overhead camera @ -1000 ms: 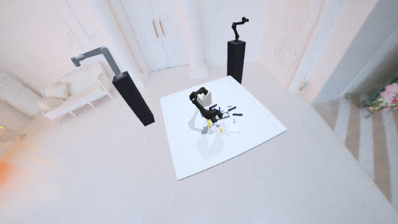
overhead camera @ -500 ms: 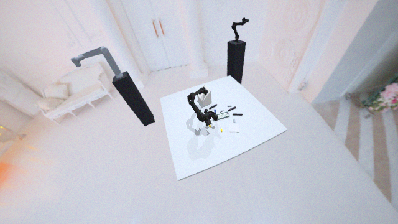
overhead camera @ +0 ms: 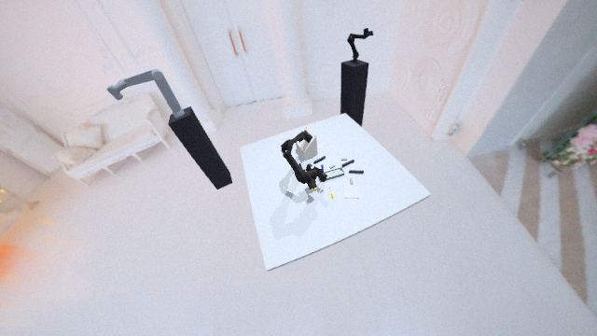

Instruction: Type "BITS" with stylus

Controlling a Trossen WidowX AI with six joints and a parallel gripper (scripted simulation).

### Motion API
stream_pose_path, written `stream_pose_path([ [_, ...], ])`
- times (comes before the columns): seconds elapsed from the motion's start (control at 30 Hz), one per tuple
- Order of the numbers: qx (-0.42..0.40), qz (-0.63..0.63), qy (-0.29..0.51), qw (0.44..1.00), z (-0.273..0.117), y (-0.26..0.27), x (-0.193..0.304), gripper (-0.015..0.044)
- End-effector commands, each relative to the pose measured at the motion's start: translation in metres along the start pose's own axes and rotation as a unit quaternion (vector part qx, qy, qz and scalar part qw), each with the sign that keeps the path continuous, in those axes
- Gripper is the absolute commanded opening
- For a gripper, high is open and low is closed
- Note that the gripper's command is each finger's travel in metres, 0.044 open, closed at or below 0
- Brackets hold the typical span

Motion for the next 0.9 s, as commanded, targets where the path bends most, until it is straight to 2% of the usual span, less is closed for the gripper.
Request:
stream_pose_path([
  [0.0, 0.0, -0.004, -0.003, 1.0, -0.0003, 0.0005, -0.0012, 0.0026],
  [0.07, 0.0, -0.004, -0.003, 1.0, -0.0005, 0.0018, -0.0022, 0.0079],
  [0.1, 0.0, -0.004, -0.003, 1.0, -0.0005, 0.0021, -0.0026, 0.0081],
  [0.87, 0.0, -0.004, -0.003, 1.0, 0.0037, 0.0011, -0.0098, 0.0081],
])
Point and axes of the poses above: the point midway between the two fingers, 35 mm back from their tips, its own z axis out along the fingers, its own y axis across the jaws, x = y × z, the point moved 3 cm from there along -z, back along the fingers, and after that the axes turned 9 degrees about -z, right-handed, at the moved point
